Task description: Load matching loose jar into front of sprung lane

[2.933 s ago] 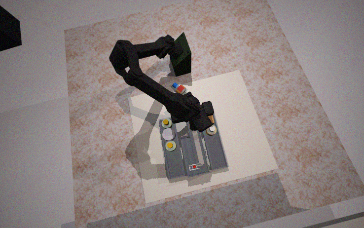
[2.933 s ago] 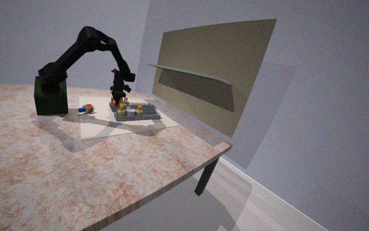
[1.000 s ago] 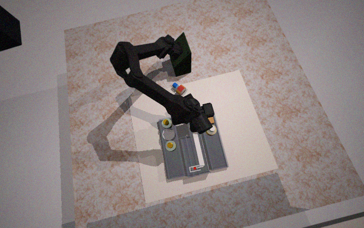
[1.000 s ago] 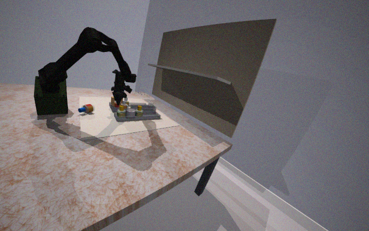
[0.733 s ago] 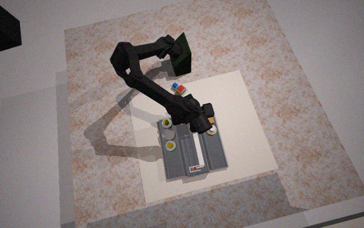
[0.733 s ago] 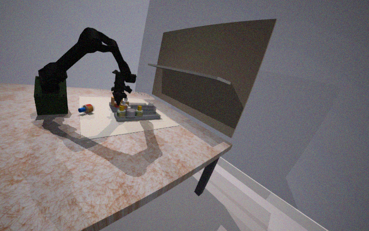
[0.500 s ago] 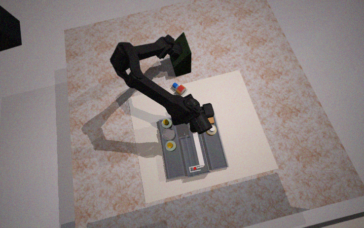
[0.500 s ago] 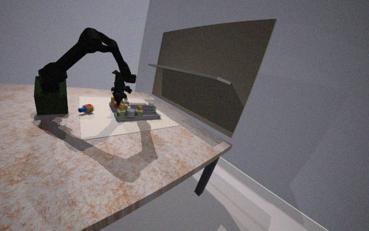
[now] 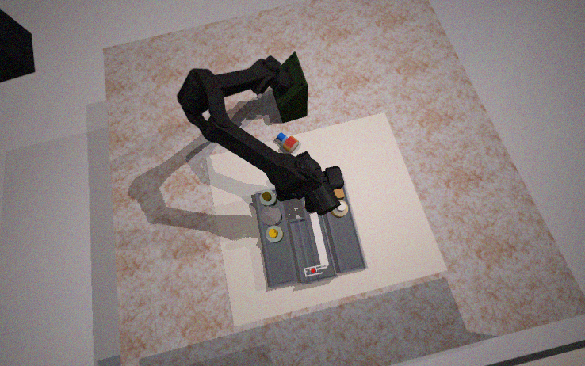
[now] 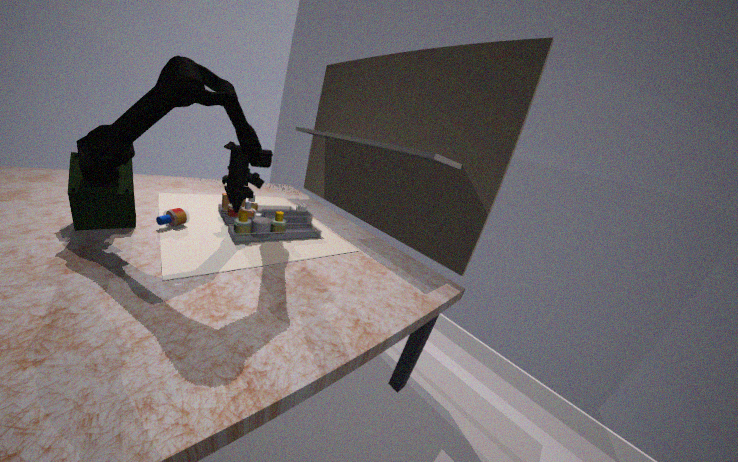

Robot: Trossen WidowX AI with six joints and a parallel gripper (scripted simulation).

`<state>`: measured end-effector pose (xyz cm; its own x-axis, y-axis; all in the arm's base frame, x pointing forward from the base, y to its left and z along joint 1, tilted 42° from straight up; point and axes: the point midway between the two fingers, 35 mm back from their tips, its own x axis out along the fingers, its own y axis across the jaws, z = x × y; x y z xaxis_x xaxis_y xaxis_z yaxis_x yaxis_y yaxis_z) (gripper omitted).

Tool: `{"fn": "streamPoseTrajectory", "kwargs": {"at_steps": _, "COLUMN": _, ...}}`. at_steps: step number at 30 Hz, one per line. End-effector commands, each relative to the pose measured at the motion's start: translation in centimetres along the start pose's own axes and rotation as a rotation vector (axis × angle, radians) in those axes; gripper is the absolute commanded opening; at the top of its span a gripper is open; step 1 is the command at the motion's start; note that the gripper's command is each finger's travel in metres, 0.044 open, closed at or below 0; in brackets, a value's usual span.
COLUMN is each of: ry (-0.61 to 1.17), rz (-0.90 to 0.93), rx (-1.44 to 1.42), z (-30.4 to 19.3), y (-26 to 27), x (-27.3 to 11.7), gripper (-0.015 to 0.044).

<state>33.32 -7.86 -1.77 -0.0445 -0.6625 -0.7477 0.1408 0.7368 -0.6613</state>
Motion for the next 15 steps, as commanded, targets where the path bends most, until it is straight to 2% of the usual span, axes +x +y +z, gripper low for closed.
{"fn": "streamPoseTrajectory", "kwargs": {"at_steps": 1, "ry": -0.014, "rz": -0.007, "rx": 0.011, "z": 0.44, "y": -0.19, "x": 0.12, "gripper": 0.0000}}
{"fn": "streamPoseTrajectory", "kwargs": {"at_steps": 15, "ry": -0.014, "rz": -0.007, "rx": 0.011, "z": 0.37, "y": -0.20, "x": 0.49, "gripper": 0.0000}}
